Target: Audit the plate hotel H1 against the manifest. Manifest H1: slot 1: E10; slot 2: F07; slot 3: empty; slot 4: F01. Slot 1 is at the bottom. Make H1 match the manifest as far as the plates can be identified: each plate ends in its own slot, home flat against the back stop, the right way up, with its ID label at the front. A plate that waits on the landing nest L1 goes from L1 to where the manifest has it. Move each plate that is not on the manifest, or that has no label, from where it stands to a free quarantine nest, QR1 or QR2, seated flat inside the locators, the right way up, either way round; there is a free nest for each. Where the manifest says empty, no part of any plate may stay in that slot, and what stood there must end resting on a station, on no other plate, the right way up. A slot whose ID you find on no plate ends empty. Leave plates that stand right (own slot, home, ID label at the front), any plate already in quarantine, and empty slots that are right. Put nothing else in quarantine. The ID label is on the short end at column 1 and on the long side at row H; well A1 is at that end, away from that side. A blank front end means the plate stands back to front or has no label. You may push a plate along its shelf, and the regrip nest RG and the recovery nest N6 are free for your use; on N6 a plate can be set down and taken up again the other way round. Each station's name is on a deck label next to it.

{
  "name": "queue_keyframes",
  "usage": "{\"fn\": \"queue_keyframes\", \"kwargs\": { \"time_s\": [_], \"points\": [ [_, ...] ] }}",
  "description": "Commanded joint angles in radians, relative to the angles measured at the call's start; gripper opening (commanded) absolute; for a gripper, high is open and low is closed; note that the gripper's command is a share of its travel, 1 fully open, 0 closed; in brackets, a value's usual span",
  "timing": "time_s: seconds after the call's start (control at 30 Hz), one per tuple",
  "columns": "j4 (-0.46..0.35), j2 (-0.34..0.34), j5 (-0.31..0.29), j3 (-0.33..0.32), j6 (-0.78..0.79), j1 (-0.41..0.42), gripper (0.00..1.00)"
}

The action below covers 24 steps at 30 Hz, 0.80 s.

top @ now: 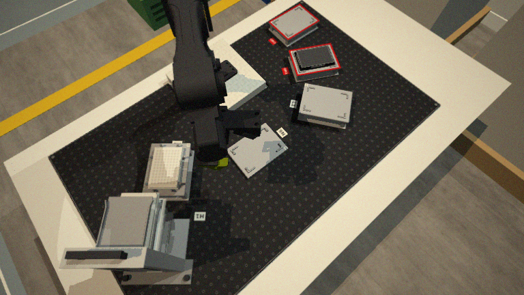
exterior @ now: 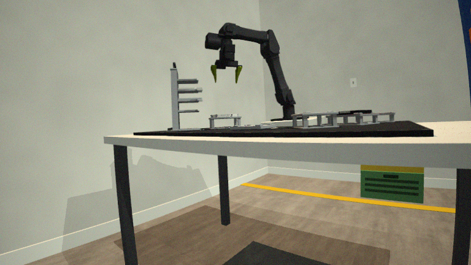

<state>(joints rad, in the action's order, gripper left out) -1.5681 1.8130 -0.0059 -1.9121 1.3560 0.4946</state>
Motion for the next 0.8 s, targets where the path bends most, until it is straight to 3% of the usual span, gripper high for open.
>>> {"fn": "queue_keyframes", "kwargs": {
  "time_s": [0.0, 0.77],
  "points": [
    [-0.002, -0.005, 0.0, -0.006, 0.0, 0.0, 1.0],
    [-0.003, -0.009, -0.001, -0.003, -0.011, 0.023, 1.0]
  ]
}}
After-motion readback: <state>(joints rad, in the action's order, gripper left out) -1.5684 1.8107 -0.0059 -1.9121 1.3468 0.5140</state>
